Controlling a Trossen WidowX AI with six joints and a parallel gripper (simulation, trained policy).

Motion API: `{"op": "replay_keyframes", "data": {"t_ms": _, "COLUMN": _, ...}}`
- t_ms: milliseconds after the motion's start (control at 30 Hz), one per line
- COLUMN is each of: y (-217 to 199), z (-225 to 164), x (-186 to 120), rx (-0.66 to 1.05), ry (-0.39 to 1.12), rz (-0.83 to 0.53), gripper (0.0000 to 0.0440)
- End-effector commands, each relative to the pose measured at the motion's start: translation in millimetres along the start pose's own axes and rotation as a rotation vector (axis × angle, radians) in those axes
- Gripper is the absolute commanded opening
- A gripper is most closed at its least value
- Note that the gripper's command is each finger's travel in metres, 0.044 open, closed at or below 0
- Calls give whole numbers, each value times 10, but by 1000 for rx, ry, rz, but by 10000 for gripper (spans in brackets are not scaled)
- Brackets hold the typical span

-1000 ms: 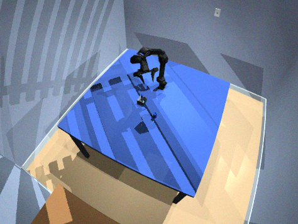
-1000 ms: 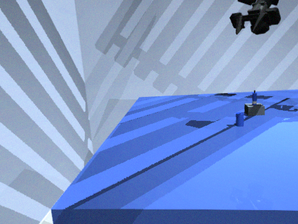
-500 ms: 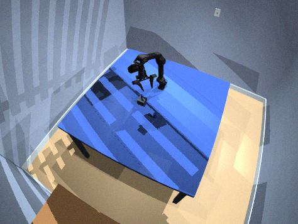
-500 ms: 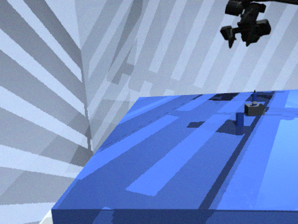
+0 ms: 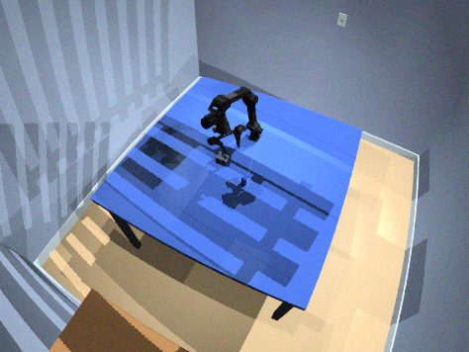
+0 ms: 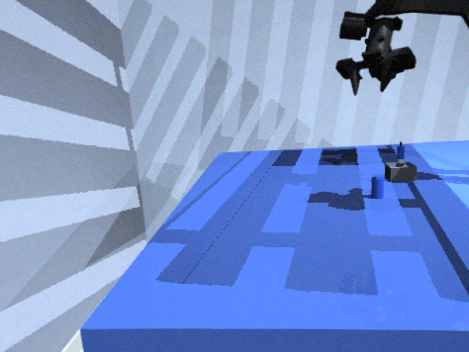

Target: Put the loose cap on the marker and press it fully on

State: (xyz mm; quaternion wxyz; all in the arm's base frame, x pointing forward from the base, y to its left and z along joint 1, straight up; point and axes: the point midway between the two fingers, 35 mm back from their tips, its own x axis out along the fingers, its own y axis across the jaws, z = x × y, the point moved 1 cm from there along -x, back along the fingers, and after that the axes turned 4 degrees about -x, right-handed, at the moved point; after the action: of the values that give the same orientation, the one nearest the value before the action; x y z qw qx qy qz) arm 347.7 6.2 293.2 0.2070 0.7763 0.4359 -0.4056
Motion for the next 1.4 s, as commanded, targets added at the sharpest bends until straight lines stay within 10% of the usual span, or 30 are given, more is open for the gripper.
{"op": "replay_keyframes", "data": {"t_ms": 0, "y": 29, "z": -4, "x": 88, "rx": -17, "ry": -34, "rz": -10, "gripper": 324}}
{"op": "replay_keyframes", "data": {"t_ms": 1367, "y": 130, "z": 262, "x": 1000, "rx": -55, "ry": -384, "rz": -125, "gripper": 320}}
